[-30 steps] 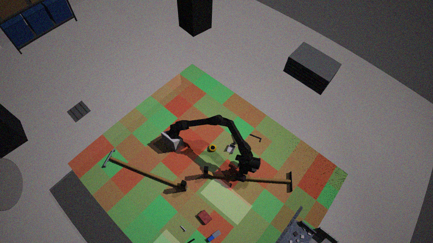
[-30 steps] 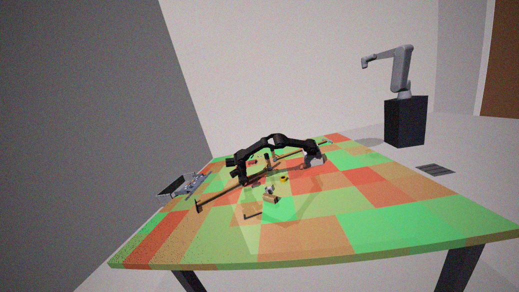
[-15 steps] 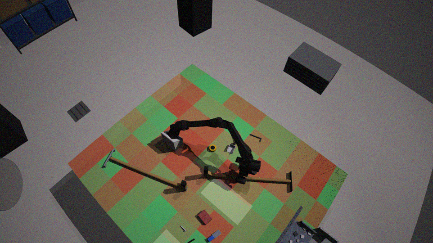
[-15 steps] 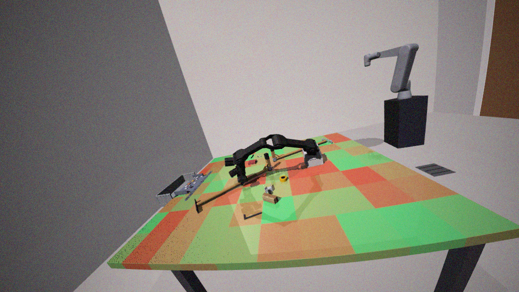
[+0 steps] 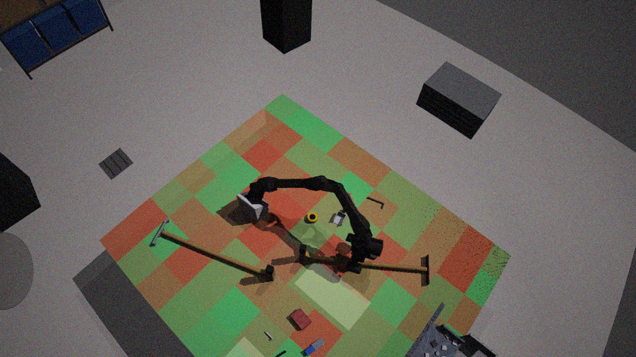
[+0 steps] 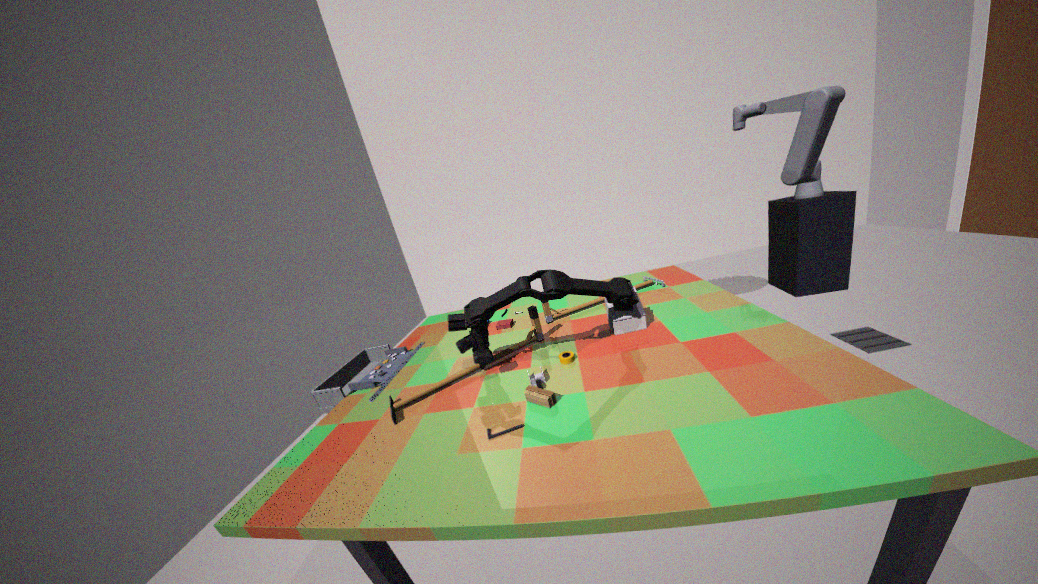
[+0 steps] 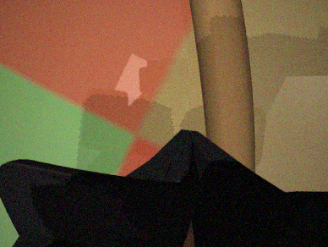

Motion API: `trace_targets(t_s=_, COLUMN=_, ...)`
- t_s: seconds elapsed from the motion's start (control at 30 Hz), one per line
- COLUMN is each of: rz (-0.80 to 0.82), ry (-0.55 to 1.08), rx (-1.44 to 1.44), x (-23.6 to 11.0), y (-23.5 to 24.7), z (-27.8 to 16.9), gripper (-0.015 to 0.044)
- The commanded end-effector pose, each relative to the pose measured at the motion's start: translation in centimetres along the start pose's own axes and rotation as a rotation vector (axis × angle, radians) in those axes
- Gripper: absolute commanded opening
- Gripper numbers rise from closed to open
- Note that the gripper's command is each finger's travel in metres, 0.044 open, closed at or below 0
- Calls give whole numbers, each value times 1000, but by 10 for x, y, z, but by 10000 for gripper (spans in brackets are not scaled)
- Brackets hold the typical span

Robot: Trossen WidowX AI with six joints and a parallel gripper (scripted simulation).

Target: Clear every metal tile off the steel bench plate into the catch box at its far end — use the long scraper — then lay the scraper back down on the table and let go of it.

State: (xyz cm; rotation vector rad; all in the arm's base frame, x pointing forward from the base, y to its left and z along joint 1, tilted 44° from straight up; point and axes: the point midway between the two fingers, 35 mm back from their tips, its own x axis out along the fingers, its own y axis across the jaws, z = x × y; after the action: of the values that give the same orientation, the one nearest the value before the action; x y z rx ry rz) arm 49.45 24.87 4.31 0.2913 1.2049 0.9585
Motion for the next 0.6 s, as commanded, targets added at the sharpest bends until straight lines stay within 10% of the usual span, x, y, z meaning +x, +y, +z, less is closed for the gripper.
trace_targets(t_s=0.0, rz=1, ry=1, rx=-6, x=2, y=-5, z=1, gripper=0)
trace_targets(t_s=0.57, rz=1, ry=-3, rx=-16, x=3, y=-21, z=5, gripper=0)
